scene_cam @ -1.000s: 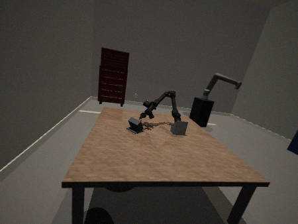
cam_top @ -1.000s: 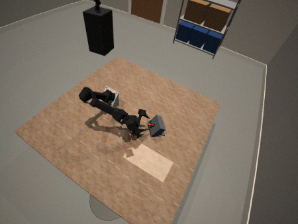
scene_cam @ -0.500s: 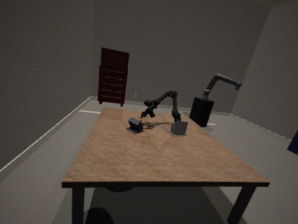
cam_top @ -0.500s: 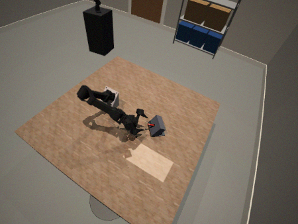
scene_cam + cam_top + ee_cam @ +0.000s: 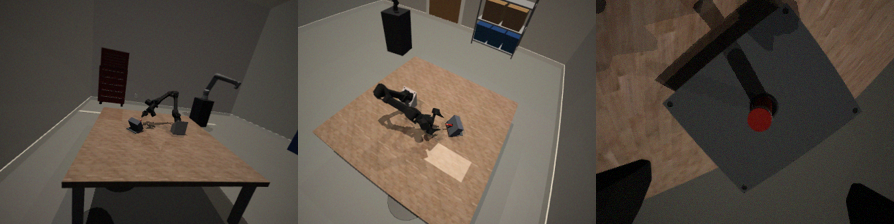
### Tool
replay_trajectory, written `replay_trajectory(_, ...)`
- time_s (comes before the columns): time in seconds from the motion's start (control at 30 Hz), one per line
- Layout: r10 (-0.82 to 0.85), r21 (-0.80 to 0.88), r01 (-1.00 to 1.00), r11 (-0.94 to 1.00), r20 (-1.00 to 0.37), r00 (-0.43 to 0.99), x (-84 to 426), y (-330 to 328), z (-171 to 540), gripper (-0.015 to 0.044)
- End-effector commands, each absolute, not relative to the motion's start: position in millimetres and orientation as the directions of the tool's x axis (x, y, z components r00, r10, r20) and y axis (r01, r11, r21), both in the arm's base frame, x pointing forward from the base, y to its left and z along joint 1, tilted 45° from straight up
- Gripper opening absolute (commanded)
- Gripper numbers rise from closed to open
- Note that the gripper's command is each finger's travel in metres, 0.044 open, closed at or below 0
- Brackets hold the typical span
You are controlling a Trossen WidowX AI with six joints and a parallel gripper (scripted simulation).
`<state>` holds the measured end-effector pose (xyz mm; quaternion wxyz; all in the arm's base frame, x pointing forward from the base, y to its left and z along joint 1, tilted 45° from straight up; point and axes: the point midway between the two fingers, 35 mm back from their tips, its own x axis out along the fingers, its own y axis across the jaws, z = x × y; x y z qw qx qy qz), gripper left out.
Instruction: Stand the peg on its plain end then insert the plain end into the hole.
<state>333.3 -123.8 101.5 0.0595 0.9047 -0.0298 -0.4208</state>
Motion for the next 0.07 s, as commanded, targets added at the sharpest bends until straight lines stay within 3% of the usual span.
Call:
replay_trajectory(0.0, -0.099, 0.131, 0.002, -0.991, -0.757, 0.645, 330.6, -122.8, 104.9, 0.044)
replay_trajectory(0.03, -0.099, 0.131, 0.002, -0.991, -0.757, 0.645, 329.8, -122.7, 106.0, 0.044)
